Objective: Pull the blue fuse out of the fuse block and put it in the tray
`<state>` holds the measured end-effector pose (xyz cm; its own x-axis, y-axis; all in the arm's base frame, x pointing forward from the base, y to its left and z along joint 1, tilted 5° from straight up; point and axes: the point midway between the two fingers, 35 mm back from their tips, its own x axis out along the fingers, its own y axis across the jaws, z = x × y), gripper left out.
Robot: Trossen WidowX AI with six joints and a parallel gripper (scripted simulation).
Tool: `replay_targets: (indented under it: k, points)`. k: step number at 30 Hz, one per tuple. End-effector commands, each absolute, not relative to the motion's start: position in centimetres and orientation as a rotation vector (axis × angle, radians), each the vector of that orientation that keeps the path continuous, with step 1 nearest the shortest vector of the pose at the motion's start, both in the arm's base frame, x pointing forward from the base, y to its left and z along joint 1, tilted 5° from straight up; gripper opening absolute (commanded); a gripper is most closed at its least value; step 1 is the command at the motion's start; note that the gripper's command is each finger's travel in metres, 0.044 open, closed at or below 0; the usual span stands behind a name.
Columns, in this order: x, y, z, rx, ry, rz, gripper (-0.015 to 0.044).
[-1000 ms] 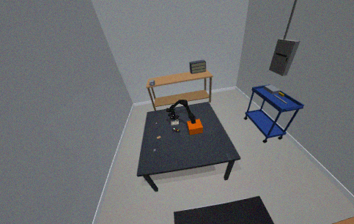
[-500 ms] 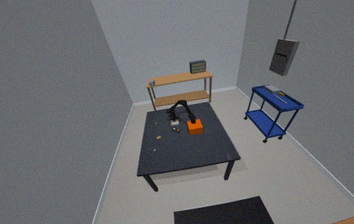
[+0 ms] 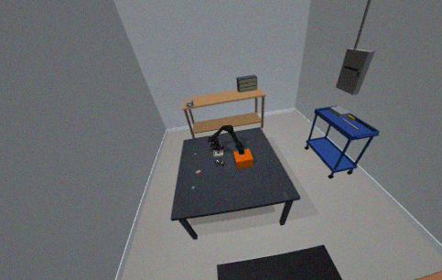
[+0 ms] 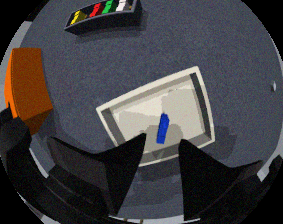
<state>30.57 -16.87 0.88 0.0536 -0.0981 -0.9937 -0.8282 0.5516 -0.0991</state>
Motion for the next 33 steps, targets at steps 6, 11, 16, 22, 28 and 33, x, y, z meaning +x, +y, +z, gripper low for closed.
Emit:
replay_targets:
  k: [6,11,16,22,28,33]
  points:
    - [30.4,-16.6,3.4,-0.854,1.428,0.680,0.0330]
    - [30.2,-16.4,4.6,-0.854,1.428,0.684,0.0330]
    - [30.2,-16.4,4.6,-0.854,1.428,0.684,0.0330]
    - [30.2,-16.4,4.5,-0.856,1.430,0.682,0.0330]
    - [30.2,-16.4,4.5,-0.856,1.430,0.682,0.0330]
    - [30.2,-16.4,4.5,-0.856,1.430,0.682,0.0330]
